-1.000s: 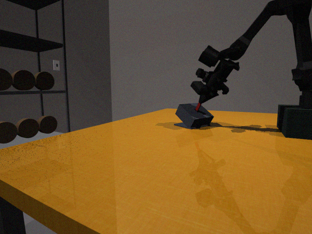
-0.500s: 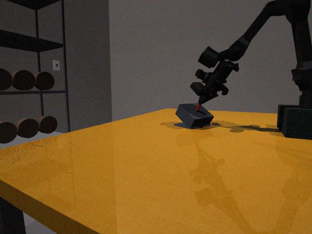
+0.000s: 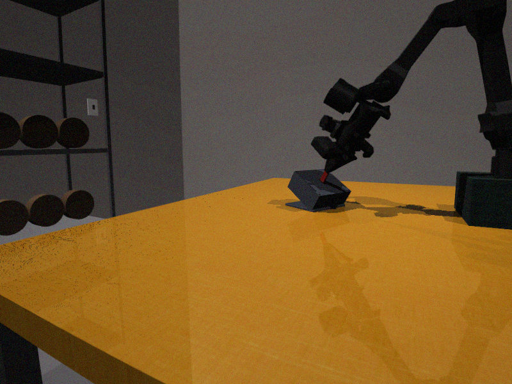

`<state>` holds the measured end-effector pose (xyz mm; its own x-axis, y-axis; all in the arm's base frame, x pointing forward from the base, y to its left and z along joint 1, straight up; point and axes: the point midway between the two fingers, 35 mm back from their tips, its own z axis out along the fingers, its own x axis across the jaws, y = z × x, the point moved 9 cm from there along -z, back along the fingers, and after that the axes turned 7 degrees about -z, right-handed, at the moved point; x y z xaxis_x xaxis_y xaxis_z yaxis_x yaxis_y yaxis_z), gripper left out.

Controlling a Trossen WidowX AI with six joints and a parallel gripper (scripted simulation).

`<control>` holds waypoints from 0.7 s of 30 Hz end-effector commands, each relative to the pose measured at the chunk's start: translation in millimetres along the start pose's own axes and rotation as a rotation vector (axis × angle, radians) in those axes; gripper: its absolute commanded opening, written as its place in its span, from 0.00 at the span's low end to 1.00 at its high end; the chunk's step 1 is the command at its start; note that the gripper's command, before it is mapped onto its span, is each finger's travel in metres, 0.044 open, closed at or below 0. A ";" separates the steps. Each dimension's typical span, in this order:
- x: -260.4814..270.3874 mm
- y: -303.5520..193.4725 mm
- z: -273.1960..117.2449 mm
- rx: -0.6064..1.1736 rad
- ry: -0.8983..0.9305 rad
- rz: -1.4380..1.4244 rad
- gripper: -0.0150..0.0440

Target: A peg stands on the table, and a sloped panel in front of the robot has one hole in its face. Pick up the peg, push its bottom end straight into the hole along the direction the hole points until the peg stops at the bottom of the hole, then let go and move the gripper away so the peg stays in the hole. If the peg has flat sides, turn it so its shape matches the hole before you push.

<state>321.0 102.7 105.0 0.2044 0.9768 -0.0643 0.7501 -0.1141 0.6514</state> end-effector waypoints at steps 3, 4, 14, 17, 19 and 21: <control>0.7 0.2 3.7 0.000 0.003 -0.003 0.25; 0.7 0.2 4.1 0.000 0.003 -0.003 0.25; 0.7 0.1 8.0 0.000 0.003 -0.003 0.25; 0.7 0.1 9.2 0.000 0.003 -0.003 0.25; 0.6 0.0 10.1 0.000 0.003 -0.003 0.25; 0.6 0.0 10.9 0.000 0.003 -0.003 0.25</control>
<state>325.9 101.5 98.6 0.2032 0.9770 -0.0644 0.7509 -0.1133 0.6507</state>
